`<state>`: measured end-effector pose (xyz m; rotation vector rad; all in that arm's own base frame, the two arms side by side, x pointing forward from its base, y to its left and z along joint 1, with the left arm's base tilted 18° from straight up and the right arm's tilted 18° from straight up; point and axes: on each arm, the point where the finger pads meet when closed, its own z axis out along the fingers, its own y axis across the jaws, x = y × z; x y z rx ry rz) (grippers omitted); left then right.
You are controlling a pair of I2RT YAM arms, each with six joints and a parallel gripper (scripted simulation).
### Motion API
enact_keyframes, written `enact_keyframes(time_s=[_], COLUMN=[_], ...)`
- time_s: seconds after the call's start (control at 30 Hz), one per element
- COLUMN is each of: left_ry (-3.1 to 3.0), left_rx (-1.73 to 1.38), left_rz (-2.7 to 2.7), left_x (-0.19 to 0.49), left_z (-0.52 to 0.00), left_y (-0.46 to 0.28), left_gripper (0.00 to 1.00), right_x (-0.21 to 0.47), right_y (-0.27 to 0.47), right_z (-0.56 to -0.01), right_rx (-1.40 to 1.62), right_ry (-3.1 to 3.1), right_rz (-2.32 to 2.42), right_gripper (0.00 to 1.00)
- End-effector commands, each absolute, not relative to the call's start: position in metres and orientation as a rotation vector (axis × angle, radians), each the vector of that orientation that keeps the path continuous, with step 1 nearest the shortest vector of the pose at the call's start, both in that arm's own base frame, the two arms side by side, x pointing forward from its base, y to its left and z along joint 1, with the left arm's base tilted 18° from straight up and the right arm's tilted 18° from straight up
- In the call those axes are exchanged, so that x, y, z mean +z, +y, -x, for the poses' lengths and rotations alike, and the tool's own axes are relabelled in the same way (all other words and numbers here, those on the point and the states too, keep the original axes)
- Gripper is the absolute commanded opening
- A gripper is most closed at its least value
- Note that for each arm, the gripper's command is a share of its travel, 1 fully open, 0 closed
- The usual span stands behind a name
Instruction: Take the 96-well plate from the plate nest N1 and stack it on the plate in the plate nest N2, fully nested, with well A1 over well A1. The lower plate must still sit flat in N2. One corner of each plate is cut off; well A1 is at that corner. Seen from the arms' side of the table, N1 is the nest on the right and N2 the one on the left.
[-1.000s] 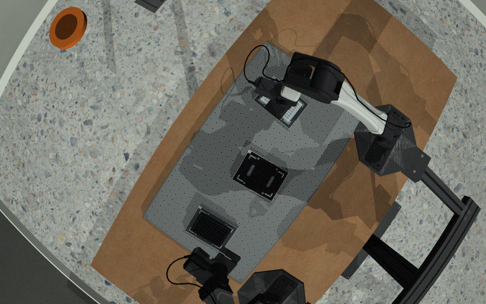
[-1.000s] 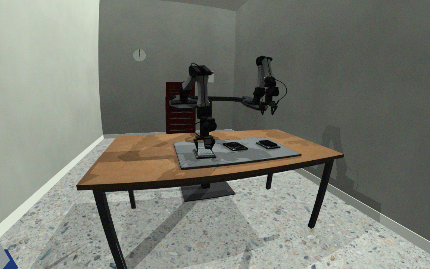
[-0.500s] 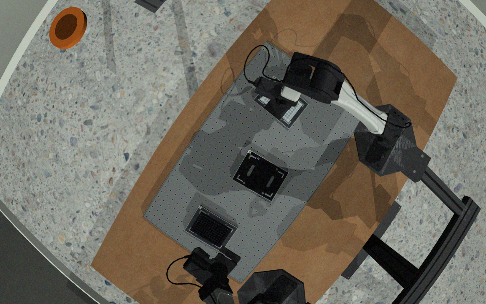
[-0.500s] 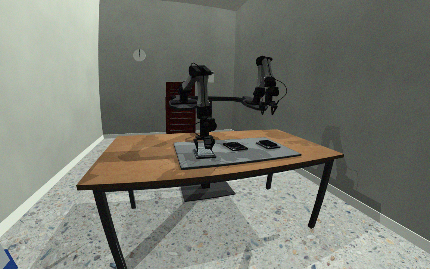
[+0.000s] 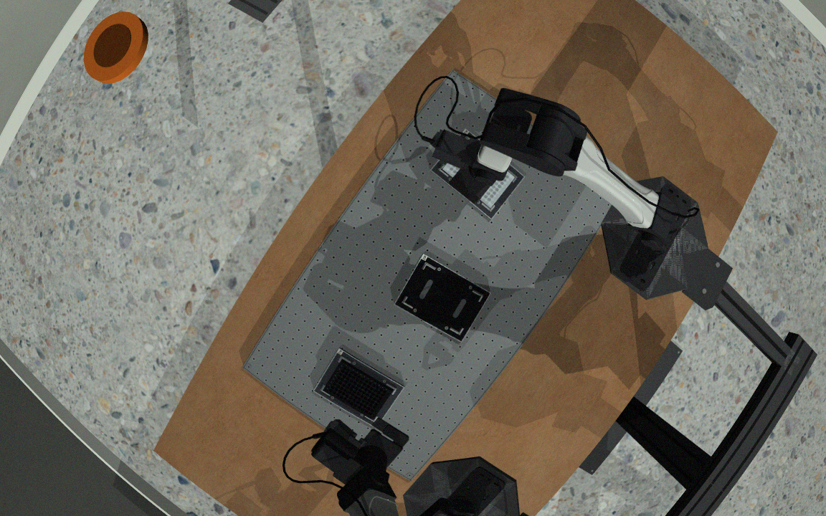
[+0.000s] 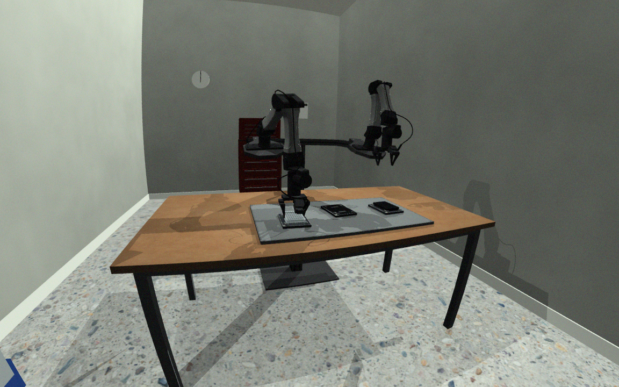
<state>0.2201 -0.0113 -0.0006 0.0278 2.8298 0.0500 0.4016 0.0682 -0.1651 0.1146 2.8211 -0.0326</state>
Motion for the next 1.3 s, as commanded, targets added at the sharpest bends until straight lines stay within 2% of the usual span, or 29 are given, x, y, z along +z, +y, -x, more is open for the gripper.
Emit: enact_keyframes(time_s=[0.0,1.27], left_ry=[2.827,2.827], left_rx=[0.051,0.051], left_rz=[-0.022,-0.022], left_x=[0.001,0.001], left_z=[-0.220,-0.220], left_y=[-0.011,-0.011], left_gripper=[1.00,1.00], right_x=[-0.150,-0.097], right_y=[0.073,0.072], right_z=[-0.400,-0.381], right_rx=[-0.012,-0.031], right_ry=[2.815,2.814], right_rz=[-0.110,-0.115], right_gripper=[0.00,0.00])
